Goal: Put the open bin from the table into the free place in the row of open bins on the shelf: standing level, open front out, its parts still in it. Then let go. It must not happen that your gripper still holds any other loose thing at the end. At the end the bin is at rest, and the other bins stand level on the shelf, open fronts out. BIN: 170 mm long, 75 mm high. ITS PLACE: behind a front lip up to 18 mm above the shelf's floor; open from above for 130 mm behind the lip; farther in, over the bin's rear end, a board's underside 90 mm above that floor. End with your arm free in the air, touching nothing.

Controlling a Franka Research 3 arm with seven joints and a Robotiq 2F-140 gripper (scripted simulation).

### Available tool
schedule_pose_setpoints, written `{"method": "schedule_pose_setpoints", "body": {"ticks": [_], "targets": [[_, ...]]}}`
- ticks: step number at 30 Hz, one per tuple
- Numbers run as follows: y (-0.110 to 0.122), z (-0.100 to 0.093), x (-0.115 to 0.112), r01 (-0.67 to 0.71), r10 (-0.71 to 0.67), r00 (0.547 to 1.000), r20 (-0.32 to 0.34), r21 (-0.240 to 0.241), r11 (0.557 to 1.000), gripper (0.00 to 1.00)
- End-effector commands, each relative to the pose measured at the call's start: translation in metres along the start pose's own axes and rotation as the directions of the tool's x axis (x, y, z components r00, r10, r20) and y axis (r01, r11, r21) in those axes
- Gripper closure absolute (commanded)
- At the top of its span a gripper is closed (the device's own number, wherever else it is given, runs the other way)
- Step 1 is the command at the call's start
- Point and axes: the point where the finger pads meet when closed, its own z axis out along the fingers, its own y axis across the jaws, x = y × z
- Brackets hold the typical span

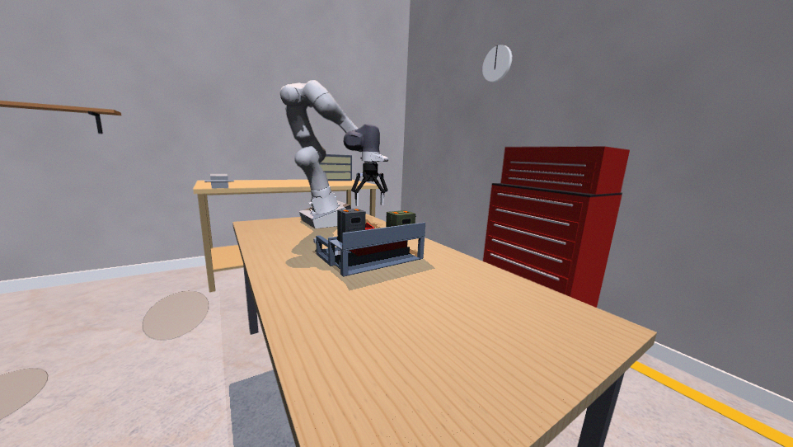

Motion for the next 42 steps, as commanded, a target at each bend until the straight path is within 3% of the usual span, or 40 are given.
{"method": "schedule_pose_setpoints", "body": {"ticks": [1,41,42], "targets": [[-0.0001,0.0000,-0.0003,-0.007,0.007,1.000,-0.002,0.001,1.000,1.00],[-0.0001,0.0000,-0.0003,-0.007,0.007,1.000,-0.002,0.001,1.000,1.00],[-0.0001,0.0000,-0.0003,-0.007,0.007,1.000,-0.002,0.001,1.000,0.85]]}}
